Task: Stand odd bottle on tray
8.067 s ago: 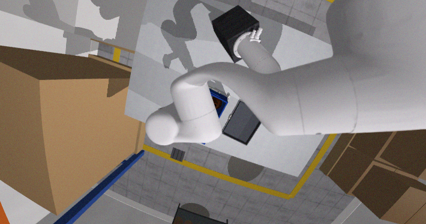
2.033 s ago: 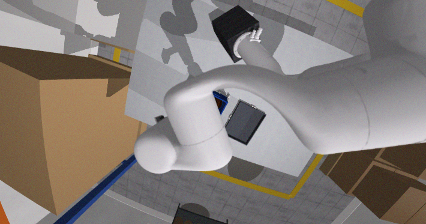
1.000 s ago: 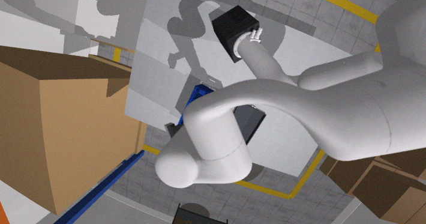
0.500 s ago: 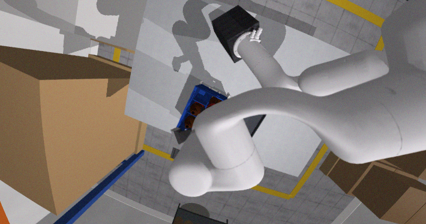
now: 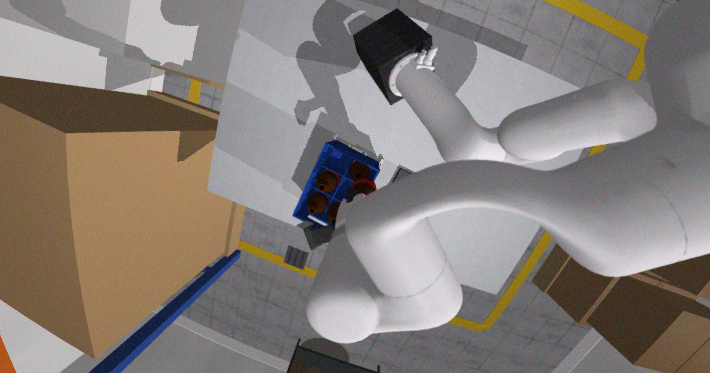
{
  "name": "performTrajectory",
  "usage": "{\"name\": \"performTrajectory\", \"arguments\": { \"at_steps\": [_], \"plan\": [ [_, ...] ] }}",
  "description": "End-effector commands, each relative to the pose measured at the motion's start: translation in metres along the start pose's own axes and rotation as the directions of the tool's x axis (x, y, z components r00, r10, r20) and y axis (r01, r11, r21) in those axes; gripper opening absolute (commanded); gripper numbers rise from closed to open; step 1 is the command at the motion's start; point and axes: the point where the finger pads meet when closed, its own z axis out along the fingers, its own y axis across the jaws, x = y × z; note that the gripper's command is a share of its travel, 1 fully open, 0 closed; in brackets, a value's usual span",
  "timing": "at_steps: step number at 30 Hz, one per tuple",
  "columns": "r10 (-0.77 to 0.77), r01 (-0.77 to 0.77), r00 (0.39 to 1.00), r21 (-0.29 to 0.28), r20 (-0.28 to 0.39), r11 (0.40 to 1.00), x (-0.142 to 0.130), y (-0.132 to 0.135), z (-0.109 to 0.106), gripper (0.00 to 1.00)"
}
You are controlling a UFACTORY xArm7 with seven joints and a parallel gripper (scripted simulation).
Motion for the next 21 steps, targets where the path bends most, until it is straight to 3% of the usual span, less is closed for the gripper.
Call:
{"name": "performTrajectory", "arguments": {
  "at_steps": [1,21],
  "plan": [
    [0.000,0.000,1.000,0.001,-0.004,1.000,-0.005,-0.009,-0.002,0.00],
    [0.000,0.000,1.000,0.001,-0.004,1.000,-0.030,-0.044,-0.002,0.00]
  ]
}}
